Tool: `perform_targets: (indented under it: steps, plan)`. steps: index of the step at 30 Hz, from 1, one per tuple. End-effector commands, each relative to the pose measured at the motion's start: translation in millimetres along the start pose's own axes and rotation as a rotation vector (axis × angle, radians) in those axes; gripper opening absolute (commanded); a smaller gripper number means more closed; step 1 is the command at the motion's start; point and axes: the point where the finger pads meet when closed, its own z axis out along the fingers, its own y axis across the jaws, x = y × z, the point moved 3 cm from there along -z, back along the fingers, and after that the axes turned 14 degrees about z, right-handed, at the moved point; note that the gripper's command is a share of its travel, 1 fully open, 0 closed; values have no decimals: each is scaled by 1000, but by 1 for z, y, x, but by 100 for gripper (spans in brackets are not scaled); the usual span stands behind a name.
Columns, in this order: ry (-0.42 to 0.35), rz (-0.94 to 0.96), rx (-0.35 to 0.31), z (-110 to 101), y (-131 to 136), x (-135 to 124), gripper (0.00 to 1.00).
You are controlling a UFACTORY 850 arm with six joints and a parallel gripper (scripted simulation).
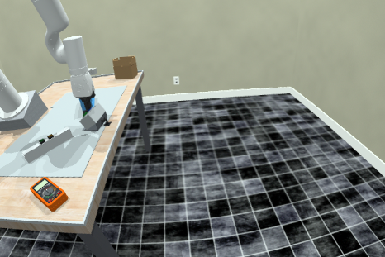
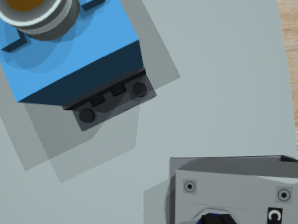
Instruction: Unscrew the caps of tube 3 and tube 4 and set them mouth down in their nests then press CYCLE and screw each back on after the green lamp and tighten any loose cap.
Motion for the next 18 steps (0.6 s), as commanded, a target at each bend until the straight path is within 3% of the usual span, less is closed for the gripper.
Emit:
perform_targets:
  steps: [1, 18]
  plan:
    - [1, 0, -1, 1, 0, 0, 0]
    - [1, 0, -1, -4, 0, 0, 0]
